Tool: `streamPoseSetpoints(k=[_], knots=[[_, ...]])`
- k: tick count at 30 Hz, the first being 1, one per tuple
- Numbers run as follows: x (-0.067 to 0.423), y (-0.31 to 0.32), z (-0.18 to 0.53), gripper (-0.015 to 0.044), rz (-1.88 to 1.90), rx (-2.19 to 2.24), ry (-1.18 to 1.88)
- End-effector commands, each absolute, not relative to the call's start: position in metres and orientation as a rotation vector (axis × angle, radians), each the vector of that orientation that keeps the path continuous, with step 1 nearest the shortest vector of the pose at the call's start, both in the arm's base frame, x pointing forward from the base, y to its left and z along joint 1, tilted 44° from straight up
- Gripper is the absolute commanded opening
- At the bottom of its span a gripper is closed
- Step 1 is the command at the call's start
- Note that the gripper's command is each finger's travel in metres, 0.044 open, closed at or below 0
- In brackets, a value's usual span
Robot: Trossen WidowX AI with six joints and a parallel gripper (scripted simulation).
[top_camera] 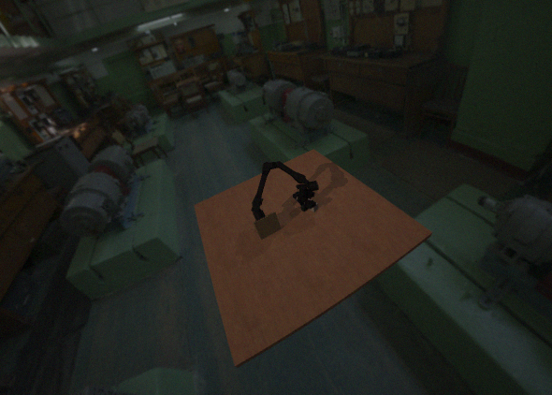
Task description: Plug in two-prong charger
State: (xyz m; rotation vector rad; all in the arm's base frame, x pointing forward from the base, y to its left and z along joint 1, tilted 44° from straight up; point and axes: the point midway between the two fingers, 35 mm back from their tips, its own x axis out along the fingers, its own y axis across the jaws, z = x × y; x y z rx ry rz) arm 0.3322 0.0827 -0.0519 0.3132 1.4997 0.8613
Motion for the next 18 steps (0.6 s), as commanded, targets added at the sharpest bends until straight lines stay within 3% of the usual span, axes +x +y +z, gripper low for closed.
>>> streamPoseSetpoints(k=[1,18], knots=[[0.3395,0.0835,-0.0487,0.0000,0.869,0.305,1.465],[0.3396,0.0849,-0.0495,0.0000,0.869,0.305,1.465]])
